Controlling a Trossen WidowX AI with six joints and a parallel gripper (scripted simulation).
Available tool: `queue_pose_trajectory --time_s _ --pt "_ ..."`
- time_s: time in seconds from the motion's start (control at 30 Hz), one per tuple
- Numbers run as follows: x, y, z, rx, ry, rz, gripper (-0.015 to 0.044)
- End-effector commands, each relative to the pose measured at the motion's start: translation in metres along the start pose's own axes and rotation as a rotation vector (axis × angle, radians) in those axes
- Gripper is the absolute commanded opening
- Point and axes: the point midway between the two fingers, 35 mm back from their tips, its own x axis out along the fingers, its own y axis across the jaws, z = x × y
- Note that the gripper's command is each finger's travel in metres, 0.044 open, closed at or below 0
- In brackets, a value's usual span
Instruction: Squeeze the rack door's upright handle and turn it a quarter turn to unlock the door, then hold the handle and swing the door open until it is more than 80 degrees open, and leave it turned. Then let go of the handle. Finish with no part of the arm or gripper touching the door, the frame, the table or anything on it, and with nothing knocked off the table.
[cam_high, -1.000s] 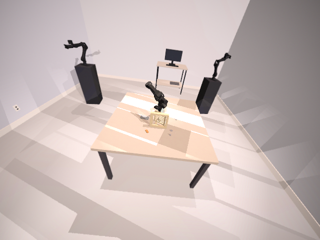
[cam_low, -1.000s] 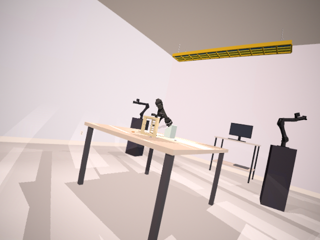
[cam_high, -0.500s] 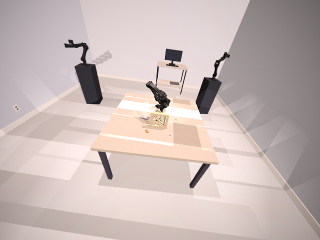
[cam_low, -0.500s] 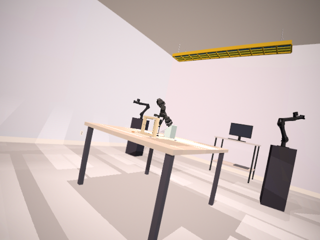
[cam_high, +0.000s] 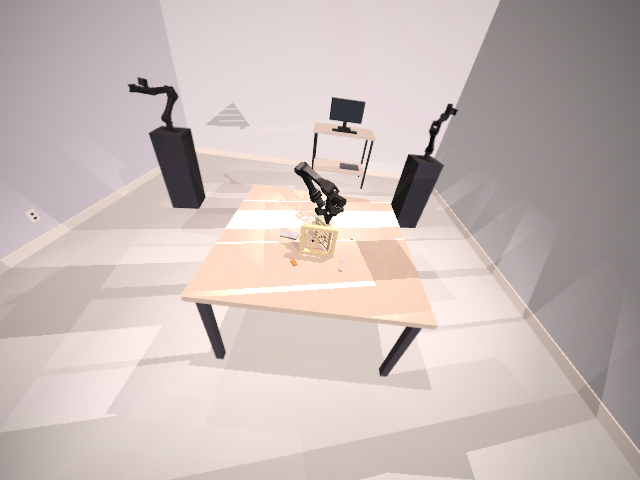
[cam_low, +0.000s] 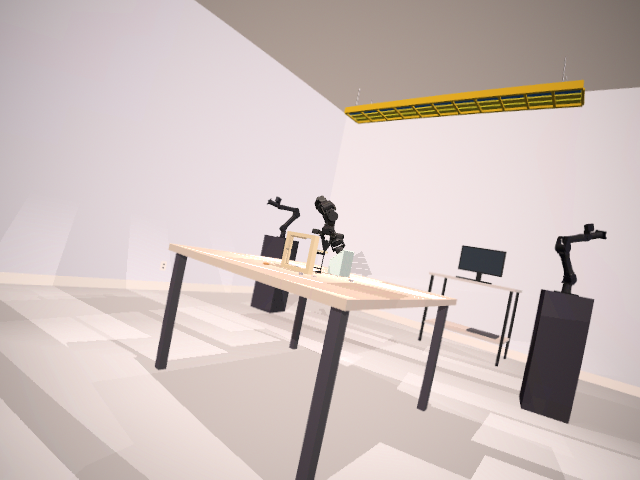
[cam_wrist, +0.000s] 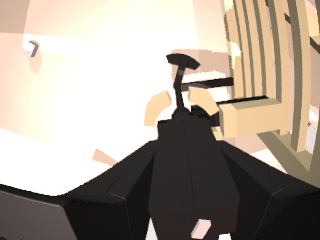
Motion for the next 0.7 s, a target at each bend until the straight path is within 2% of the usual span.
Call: queue_pose_trajectory --time_s 0.0,0.67 --pt "0.000 0.008 0.003 0.083 -0.002 0.001 0.0020" --pt "0.000 0.050 0.022 0.396 -0.003 0.004 0.0020"
